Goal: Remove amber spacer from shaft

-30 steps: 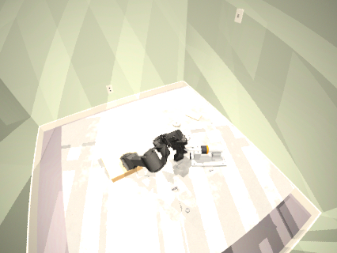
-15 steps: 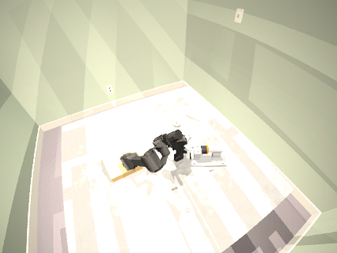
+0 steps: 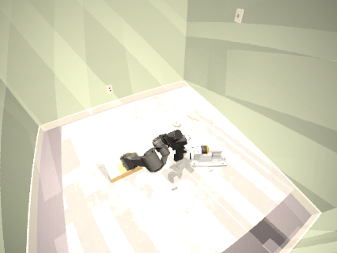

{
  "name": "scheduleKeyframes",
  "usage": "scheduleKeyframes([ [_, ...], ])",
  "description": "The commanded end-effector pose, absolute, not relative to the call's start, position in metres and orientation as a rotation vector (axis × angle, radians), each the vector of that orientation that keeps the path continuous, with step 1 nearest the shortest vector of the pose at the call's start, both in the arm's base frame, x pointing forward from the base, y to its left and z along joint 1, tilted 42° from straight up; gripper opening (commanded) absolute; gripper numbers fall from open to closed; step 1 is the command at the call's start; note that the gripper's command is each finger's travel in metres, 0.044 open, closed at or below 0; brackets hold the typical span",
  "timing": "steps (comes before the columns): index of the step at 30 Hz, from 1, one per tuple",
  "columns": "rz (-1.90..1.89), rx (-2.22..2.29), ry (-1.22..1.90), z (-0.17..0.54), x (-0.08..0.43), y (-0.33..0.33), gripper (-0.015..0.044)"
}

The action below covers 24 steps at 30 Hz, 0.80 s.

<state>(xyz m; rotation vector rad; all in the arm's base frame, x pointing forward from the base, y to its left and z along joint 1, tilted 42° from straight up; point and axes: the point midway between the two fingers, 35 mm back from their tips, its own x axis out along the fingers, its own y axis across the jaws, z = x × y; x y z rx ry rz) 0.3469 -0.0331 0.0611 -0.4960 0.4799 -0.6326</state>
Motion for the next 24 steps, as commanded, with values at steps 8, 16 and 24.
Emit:
scheduleKeyframes([
  [8,-0.637,-0.494,0.478,0.0611,0.3453,-0.0328,0.0],
  [16,-0.637,-0.494,0.478,0.0608,0.3447,-0.0326,0.0],
  [24,-0.637,-0.494,0.478,0.0606,0.3441,-0.0324,0.0],
])
